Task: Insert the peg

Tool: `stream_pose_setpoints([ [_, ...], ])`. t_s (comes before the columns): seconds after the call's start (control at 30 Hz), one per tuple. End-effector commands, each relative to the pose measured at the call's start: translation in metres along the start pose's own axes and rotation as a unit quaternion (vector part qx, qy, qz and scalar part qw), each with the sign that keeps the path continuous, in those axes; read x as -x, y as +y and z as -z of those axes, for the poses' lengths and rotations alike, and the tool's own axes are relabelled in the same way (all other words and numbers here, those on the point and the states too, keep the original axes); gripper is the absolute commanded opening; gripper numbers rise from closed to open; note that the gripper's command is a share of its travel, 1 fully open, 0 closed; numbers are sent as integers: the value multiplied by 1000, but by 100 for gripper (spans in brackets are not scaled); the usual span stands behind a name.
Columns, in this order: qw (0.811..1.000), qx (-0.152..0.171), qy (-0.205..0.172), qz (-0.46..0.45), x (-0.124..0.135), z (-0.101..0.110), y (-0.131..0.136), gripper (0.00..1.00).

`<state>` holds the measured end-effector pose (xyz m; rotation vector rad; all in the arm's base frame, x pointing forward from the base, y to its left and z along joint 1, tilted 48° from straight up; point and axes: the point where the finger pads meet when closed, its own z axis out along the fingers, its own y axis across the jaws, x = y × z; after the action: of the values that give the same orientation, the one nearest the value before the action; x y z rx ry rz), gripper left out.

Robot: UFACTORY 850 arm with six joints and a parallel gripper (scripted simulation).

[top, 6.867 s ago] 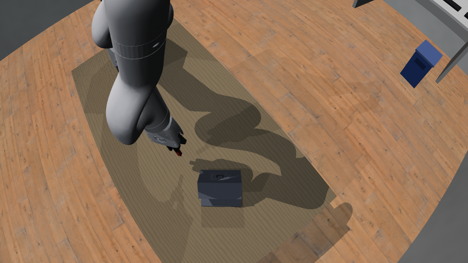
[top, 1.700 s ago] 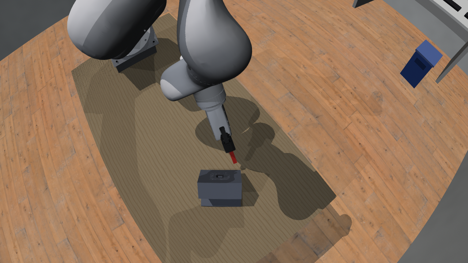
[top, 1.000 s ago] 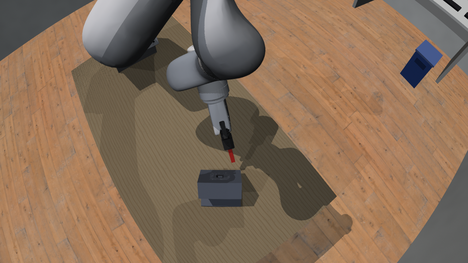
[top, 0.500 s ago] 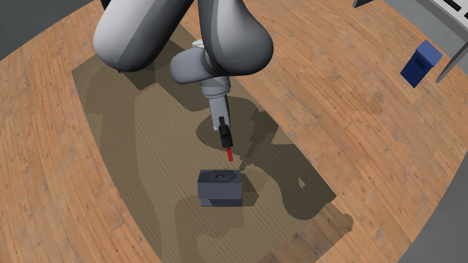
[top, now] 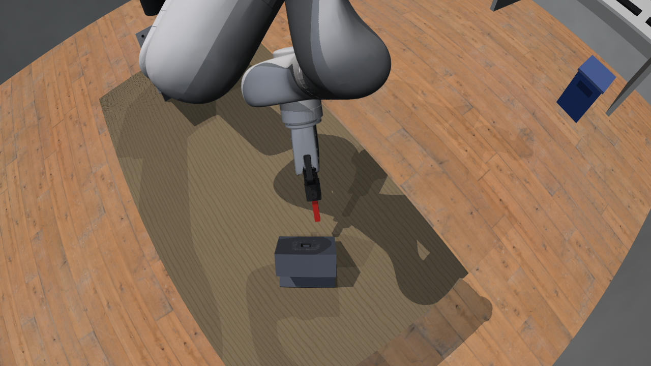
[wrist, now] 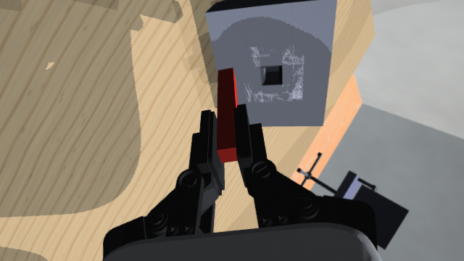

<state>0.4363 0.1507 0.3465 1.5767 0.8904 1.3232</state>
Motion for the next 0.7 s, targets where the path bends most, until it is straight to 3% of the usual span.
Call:
stream_pose_setpoints([
  [0.0, 1000, 9, -7, -3, 1, 4, 1, 0],
  [0.67, 998, 52, -39, -11, 6, 24, 5, 0],
])
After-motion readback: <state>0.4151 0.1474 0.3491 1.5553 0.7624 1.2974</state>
